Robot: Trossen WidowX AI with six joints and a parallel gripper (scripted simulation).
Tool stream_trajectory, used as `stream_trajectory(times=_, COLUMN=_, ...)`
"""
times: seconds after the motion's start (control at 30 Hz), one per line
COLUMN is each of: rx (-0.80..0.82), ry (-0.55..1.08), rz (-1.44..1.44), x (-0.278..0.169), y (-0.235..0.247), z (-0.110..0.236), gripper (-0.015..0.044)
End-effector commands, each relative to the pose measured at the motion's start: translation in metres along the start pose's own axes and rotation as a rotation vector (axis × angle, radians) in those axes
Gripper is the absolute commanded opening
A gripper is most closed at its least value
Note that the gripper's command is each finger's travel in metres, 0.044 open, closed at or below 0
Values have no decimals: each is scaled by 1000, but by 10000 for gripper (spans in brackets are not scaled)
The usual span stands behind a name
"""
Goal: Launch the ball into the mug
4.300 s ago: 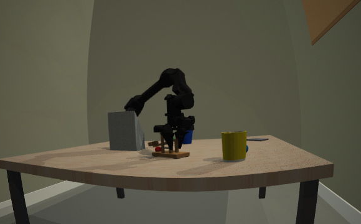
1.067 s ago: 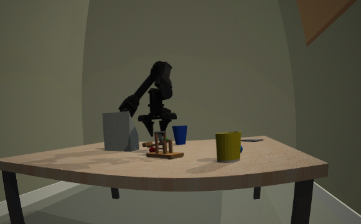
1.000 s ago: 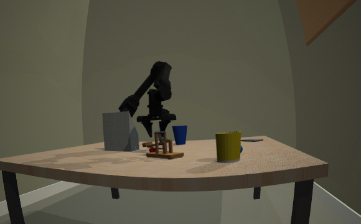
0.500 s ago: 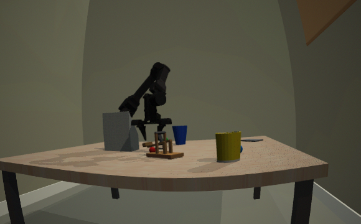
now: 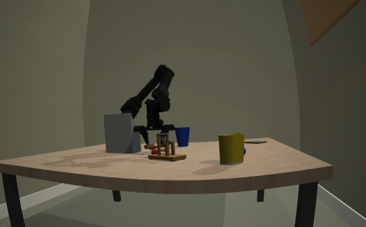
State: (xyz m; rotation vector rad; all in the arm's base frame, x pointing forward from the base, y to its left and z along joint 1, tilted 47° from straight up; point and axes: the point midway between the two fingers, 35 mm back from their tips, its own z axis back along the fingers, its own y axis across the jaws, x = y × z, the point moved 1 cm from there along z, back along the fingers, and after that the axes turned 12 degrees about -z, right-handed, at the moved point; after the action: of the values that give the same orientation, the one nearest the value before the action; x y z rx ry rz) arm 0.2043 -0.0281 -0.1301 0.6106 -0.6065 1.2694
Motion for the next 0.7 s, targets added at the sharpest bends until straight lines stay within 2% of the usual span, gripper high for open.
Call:
stream_trajectory(times=0.0, rx=7, ry=-9, rz=-11, x=1, y=3, z=-8, gripper=300)
stream_trajectory(times=0.6, rx=9, ry=-12, rz=-11, x=3, y=5, z=-34, gripper=300)
stream_trajectory(times=0.67, rx=9, ry=-12, rz=-11, x=3, y=5, z=-34, gripper=247)
